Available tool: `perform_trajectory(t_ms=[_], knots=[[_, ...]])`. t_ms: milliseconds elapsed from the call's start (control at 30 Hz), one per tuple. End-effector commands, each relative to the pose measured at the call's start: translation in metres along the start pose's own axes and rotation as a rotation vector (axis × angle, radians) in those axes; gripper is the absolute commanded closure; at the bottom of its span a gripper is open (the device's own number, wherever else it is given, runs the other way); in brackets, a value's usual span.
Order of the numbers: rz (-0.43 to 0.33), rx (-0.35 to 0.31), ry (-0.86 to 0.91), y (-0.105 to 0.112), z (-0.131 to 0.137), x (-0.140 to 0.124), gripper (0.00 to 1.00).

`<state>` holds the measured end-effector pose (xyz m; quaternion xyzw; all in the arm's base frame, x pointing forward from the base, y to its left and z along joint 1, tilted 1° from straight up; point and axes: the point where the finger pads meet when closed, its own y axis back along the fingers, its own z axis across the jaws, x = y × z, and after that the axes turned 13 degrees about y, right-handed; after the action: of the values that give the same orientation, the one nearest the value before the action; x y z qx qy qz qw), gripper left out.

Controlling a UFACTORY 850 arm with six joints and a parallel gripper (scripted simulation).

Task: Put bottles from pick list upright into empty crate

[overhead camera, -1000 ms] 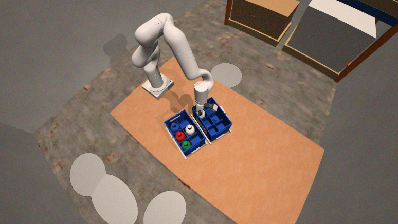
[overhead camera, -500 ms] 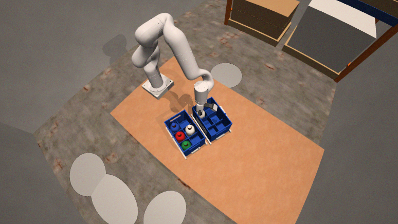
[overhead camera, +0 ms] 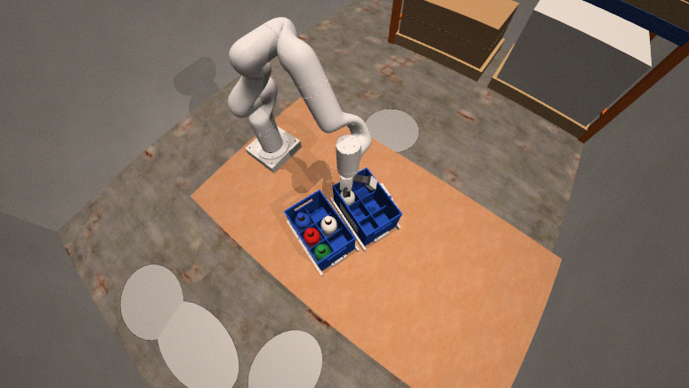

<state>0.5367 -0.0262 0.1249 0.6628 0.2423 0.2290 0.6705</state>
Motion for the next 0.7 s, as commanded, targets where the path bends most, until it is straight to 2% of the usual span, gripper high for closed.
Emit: perform_trajectory(t_ms=[0, 667], knots=[[0.001, -0.001, 0.000, 0.010, 0.001, 0.001, 0.35], [0.001, -0.001, 0.000, 0.055, 0.000, 0.001, 0.35]])
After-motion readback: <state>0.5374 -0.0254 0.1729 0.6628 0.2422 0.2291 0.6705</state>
